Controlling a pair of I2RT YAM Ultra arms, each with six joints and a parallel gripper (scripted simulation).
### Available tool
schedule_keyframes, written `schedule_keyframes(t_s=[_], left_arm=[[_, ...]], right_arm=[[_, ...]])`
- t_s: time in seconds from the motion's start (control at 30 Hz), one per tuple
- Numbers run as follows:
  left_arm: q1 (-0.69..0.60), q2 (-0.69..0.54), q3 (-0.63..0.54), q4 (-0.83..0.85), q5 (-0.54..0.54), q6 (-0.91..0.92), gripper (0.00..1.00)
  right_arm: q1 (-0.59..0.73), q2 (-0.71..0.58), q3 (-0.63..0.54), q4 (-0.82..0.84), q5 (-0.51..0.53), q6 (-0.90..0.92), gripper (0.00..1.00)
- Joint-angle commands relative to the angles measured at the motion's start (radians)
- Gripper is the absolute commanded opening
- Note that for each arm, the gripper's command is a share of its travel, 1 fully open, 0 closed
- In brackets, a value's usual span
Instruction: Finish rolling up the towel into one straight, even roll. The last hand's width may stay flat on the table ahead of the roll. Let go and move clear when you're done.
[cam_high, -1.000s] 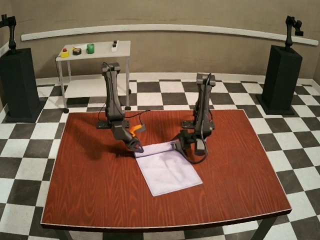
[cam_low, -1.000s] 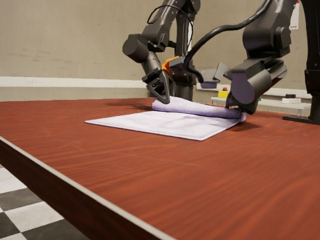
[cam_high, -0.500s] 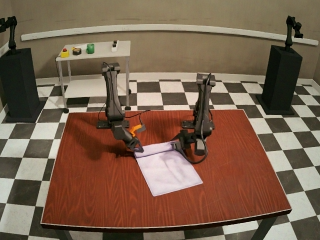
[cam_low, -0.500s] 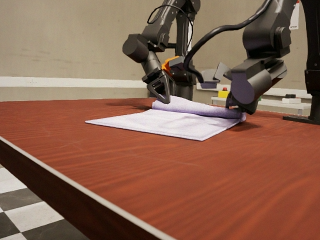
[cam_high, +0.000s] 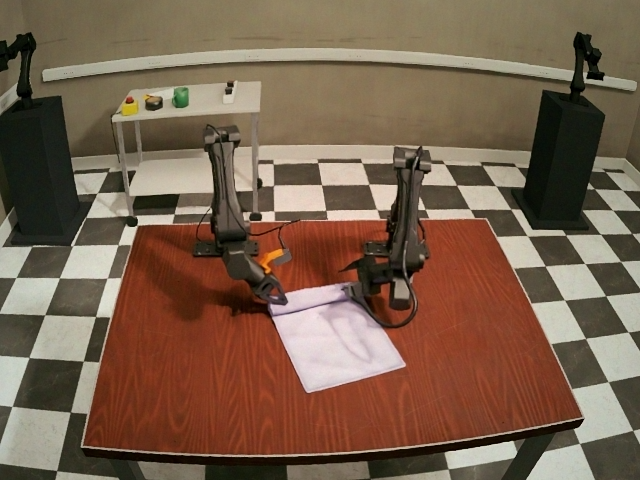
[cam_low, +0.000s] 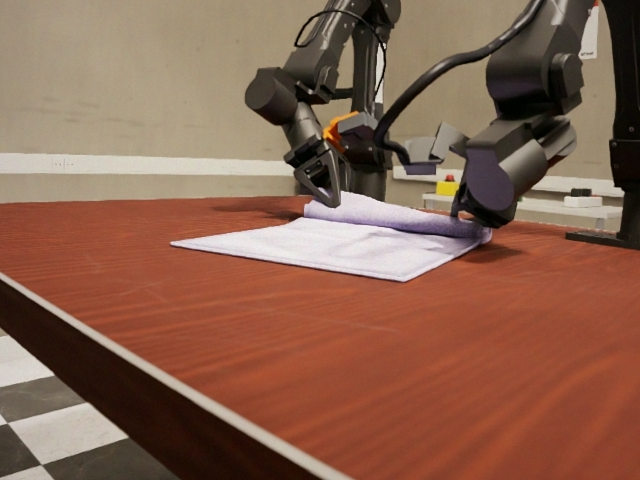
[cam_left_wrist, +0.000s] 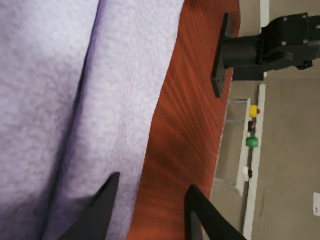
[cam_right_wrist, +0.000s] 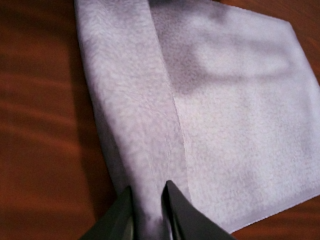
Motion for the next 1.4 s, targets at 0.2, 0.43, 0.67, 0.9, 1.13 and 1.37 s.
schedule_keyframes(t_s=[0.2,0.43,0.67,0.9,1.13,1.37], left_arm=[[0.008,-0.003,0.025,0.019,-0.097,0.015,0.81],[0.042,-0.009,0.055,-0.047,-0.113,0.054,0.85],[0.129,-0.007,0.136,-0.2,-0.157,0.16,0.85],[0.192,0.019,0.221,-0.323,-0.192,0.249,0.85],[0.176,-0.042,0.181,-0.26,-0.197,0.221,0.87],[0.103,-0.283,0.024,-0.023,-0.217,0.11,0.9]], right_arm=[[-0.007,0.011,-0.034,0.001,-0.003,-0.008,0.21],[-0.006,0.022,-0.01,-0.037,0.001,-0.006,0.21],[0.0,0.058,0.064,-0.155,0.013,0.004,0.21],[0.01,0.142,0.208,-0.362,0.034,0.021,0.21],[0.017,0.24,0.346,-0.544,0.049,0.03,0.21],[0.026,0.387,0.541,-0.79,0.067,0.051,0.21]])
